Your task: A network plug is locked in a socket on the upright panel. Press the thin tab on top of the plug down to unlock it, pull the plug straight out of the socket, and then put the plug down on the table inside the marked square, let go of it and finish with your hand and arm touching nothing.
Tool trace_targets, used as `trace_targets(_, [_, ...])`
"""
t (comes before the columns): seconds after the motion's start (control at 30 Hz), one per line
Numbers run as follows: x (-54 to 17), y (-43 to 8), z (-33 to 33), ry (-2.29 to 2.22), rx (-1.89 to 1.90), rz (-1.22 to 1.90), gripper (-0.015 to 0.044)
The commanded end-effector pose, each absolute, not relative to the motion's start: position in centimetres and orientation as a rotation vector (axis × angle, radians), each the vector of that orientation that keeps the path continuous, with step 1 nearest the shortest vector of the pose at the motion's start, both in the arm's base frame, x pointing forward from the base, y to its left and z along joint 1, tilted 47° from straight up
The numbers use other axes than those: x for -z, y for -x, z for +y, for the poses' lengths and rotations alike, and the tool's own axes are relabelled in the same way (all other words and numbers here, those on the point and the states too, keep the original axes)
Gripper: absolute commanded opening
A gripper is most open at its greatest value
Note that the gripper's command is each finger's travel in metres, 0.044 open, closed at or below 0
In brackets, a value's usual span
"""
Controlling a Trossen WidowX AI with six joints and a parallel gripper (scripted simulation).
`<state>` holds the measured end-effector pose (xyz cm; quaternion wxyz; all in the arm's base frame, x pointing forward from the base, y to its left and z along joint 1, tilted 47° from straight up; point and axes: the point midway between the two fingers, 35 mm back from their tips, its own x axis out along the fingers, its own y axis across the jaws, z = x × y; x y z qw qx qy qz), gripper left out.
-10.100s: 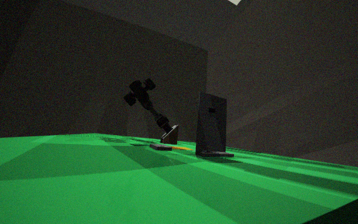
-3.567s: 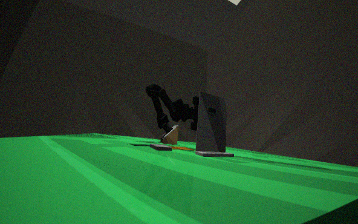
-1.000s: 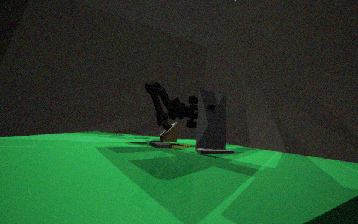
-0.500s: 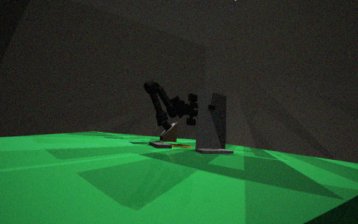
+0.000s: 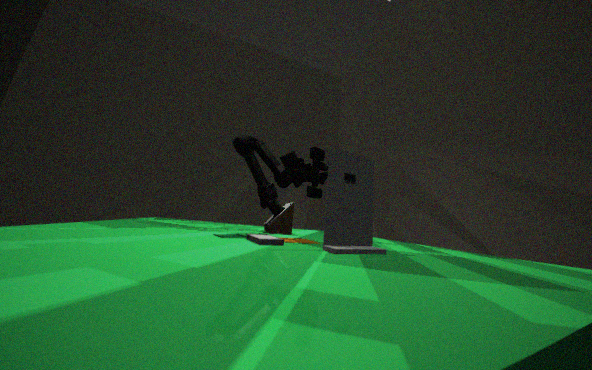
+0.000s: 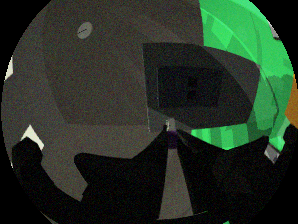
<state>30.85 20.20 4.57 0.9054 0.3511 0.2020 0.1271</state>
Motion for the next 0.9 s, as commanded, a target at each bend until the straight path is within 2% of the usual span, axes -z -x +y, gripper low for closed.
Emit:
trace_targets(0.0, [-5.4, -30.3, 20.6, -0.729, -0.258, 0.414, 0.0000])
trace_targets(0.87, [-0.5, -30.5, 13.3, -0.756, 0.283, 0.521, 0.0000])
